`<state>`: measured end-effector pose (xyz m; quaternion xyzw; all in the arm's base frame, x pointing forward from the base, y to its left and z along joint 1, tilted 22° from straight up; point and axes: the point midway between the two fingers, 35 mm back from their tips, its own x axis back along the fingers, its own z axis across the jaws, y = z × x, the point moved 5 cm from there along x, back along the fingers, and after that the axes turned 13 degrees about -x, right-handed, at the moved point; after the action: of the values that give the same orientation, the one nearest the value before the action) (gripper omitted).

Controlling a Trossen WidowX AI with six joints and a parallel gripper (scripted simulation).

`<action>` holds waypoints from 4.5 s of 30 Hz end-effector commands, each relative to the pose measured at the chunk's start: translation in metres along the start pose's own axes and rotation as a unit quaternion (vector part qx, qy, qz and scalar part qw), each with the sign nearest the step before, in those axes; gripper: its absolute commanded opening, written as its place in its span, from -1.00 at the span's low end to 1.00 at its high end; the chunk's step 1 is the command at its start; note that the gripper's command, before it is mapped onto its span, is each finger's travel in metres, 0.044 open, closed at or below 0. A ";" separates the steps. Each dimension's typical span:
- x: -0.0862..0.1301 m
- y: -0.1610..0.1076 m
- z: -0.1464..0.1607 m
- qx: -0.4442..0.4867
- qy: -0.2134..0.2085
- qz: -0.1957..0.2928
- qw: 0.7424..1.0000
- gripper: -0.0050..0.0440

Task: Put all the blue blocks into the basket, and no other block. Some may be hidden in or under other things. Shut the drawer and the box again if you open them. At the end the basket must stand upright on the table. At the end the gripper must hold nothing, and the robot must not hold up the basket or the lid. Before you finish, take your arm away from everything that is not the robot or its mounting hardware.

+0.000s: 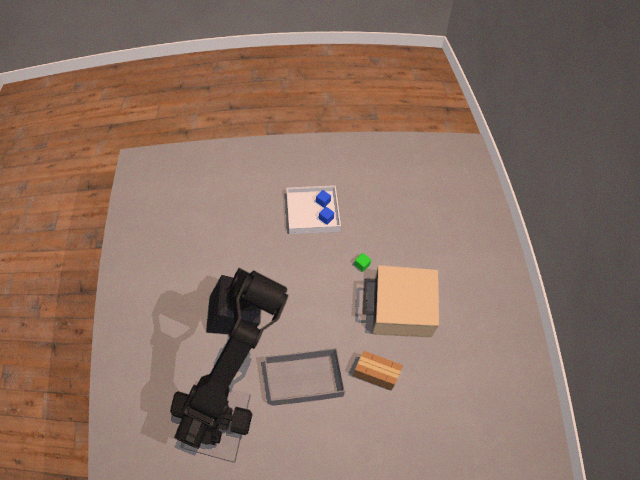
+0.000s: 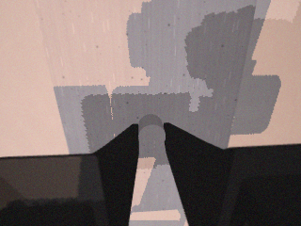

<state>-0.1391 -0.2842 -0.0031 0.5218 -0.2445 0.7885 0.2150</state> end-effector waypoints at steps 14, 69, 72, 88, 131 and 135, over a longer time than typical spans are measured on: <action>0.067 0.002 0.001 0.003 0.002 -0.010 1.000 -0.80; 0.095 -0.209 0.145 0.820 -0.007 -0.008 0.572 -0.80; 0.088 -0.209 0.145 0.820 -0.007 -0.008 0.572 -0.80; 0.057 -0.209 0.145 0.820 -0.007 -0.008 0.572 -0.80; 0.017 -0.208 0.139 0.819 -0.007 -0.008 0.574 -0.80; 0.017 -0.208 0.139 0.819 -0.007 -0.008 0.574 1.00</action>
<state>0.0784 -0.2034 0.0947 0.4808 0.5097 0.6474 -0.2997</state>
